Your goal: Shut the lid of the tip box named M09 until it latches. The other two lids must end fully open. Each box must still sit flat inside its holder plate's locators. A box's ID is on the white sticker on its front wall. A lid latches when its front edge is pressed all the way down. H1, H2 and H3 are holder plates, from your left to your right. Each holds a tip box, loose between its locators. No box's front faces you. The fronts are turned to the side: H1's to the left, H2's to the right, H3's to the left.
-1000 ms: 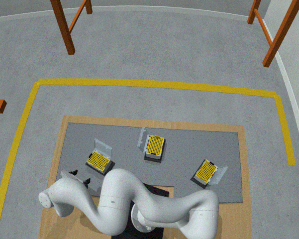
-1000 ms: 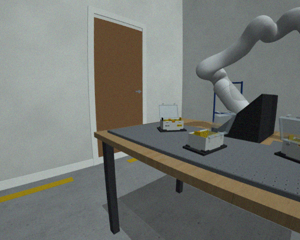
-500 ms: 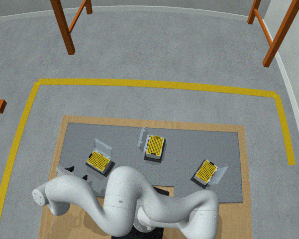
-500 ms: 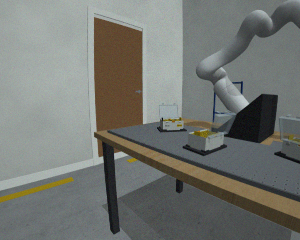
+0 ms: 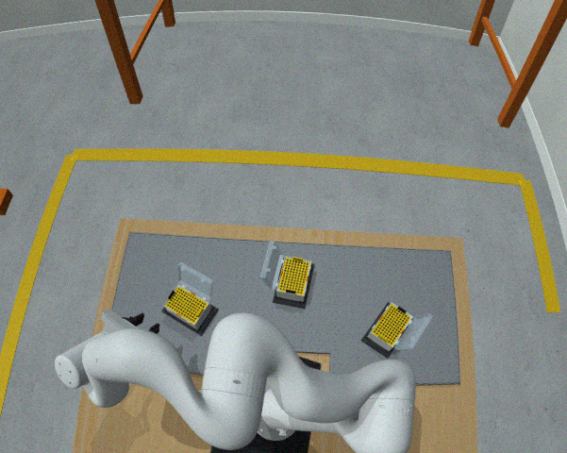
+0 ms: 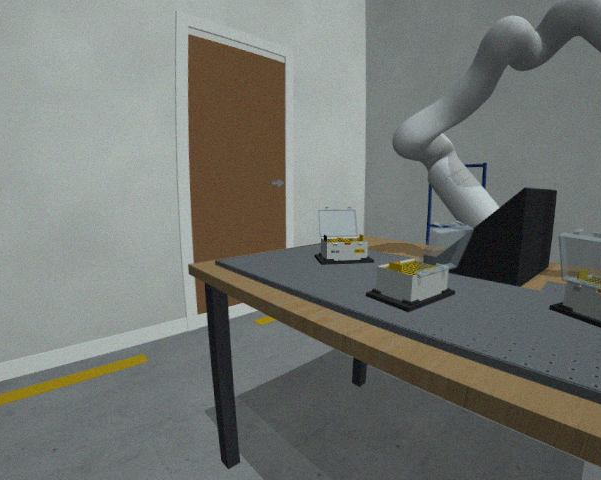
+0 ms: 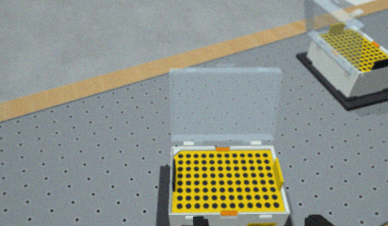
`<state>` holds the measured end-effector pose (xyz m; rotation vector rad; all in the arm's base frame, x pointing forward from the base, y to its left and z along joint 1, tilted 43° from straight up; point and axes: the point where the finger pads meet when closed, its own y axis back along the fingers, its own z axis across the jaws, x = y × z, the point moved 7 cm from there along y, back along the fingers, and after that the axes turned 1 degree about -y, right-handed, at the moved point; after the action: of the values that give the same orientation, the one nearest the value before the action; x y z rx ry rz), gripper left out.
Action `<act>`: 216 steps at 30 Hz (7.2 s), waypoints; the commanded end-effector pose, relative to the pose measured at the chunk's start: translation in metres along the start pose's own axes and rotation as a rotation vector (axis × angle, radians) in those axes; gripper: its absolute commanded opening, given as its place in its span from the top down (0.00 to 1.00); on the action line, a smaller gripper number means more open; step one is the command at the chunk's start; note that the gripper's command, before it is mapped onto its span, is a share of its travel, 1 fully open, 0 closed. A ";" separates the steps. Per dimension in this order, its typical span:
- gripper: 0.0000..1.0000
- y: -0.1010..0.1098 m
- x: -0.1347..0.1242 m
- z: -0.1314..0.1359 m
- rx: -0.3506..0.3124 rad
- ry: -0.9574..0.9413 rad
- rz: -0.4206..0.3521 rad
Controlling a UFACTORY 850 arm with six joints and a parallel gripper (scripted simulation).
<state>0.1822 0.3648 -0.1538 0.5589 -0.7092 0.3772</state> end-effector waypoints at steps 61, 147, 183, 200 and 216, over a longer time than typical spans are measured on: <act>1.00 -0.148 0.182 -0.014 -0.094 -0.090 -0.469; 1.00 -0.257 0.200 0.003 -0.012 -0.002 -0.785; 1.00 -0.228 0.178 0.003 -0.012 -0.002 -0.785; 1.00 -0.212 0.166 0.003 -0.012 -0.002 -0.785; 1.00 -0.197 0.155 0.003 -0.012 -0.002 -0.785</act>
<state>0.3891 0.2261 -0.1131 0.7748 -0.4433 -0.3590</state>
